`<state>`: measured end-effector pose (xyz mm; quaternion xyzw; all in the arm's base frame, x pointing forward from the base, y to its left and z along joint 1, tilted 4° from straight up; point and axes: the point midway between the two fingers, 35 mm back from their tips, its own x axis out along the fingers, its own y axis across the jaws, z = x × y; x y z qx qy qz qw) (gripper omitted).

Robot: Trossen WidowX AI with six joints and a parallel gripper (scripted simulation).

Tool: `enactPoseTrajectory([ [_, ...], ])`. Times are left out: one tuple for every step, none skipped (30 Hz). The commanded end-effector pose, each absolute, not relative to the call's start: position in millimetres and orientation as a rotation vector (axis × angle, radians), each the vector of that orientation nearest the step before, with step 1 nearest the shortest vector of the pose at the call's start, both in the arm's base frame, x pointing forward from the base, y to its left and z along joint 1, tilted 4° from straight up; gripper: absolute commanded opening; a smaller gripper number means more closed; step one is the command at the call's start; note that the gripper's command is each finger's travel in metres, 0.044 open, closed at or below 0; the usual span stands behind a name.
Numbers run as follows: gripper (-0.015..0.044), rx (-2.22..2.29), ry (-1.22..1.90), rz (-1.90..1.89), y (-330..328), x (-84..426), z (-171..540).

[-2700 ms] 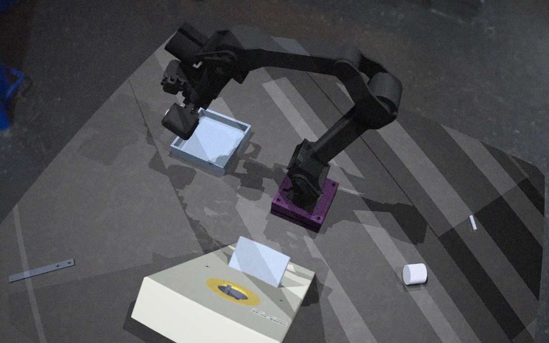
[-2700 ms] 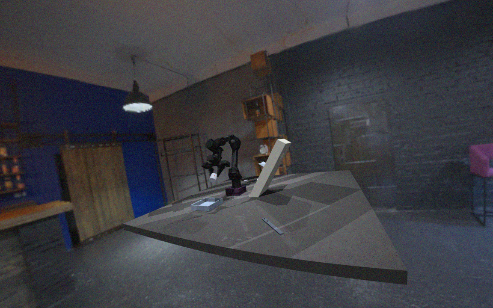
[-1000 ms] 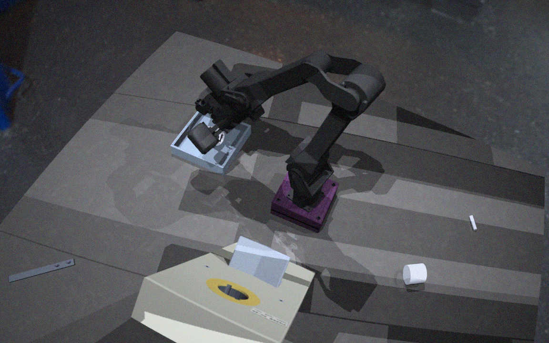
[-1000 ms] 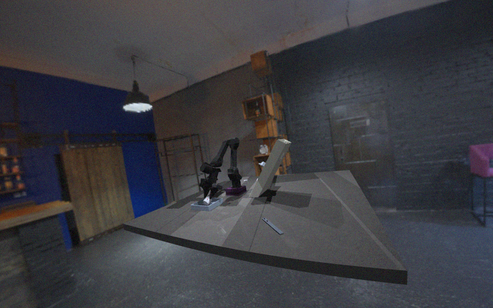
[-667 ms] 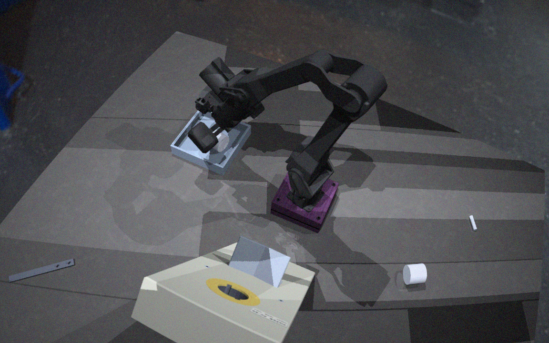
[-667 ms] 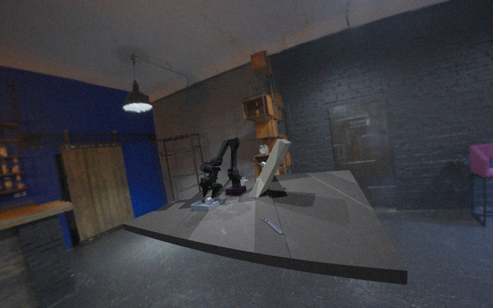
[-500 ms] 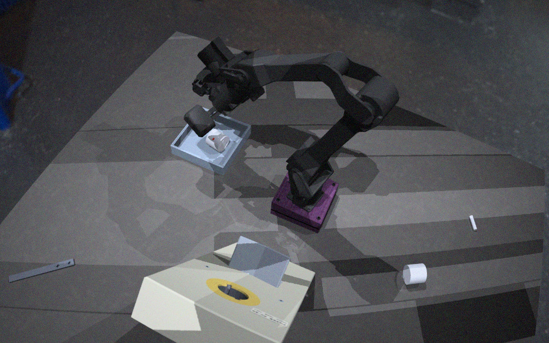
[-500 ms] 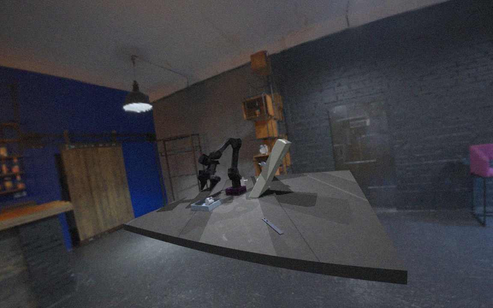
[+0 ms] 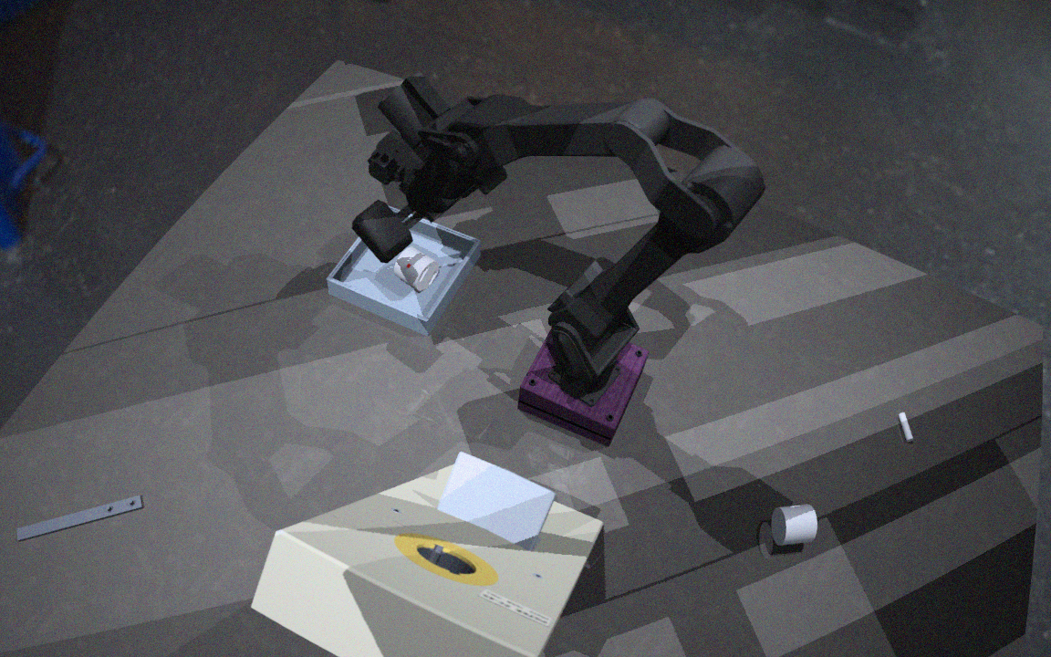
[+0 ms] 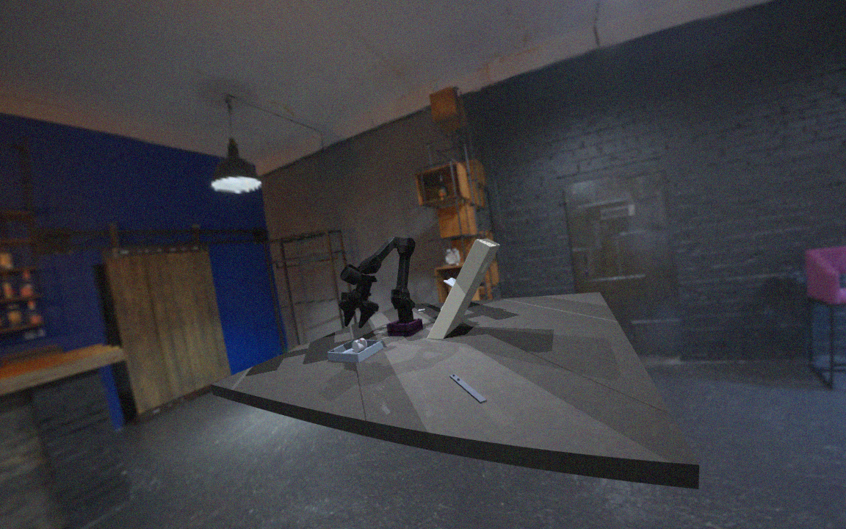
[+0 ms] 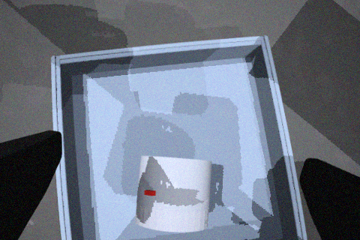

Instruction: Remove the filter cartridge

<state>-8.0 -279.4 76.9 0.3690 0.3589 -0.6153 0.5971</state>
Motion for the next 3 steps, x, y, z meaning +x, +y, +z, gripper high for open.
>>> enactPoseTrajectory([
  [0.0440, 0.860, 0.836, -1.427, -279.1, -8.0, 75.7],
  [0.0440, 0.860, 0.836, -1.427, -279.1, -8.0, 75.7],
  [0.0440, 0.860, 0.836, -1.427, -279.1, -8.0, 75.7],
])
